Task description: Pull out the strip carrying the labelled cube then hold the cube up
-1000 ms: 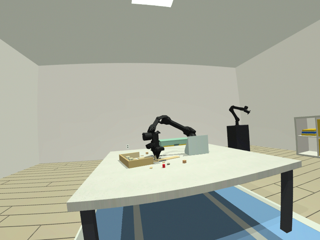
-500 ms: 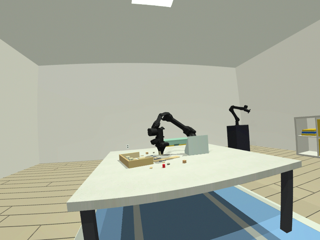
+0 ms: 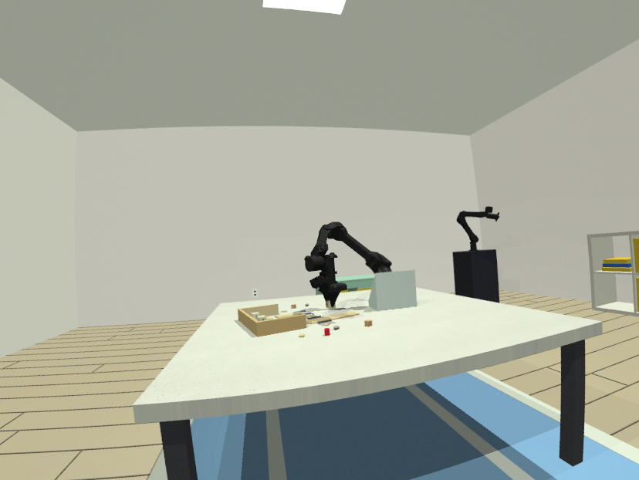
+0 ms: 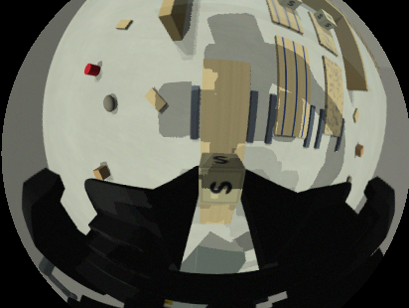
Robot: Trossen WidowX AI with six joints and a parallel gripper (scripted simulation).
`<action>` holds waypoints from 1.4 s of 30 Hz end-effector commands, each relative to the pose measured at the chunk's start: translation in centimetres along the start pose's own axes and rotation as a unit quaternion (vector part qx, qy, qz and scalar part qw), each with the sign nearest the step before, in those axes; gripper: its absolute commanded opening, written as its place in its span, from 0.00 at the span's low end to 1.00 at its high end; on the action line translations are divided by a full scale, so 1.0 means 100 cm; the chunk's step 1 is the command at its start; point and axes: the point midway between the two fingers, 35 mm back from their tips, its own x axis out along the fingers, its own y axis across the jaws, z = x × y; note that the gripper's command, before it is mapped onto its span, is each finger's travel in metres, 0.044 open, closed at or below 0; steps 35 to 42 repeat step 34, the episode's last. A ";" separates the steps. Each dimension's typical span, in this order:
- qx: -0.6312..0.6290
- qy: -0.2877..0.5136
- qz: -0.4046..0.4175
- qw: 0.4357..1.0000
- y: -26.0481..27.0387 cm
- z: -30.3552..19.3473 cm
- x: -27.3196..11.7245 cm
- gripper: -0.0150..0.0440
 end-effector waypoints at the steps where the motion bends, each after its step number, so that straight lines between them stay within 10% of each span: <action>1: 0.003 -0.002 0.003 1.000 0.001 -0.006 -0.002 0.25; 42: 0.003 -0.002 0.004 1.000 0.001 -0.006 -0.037 0.25</action>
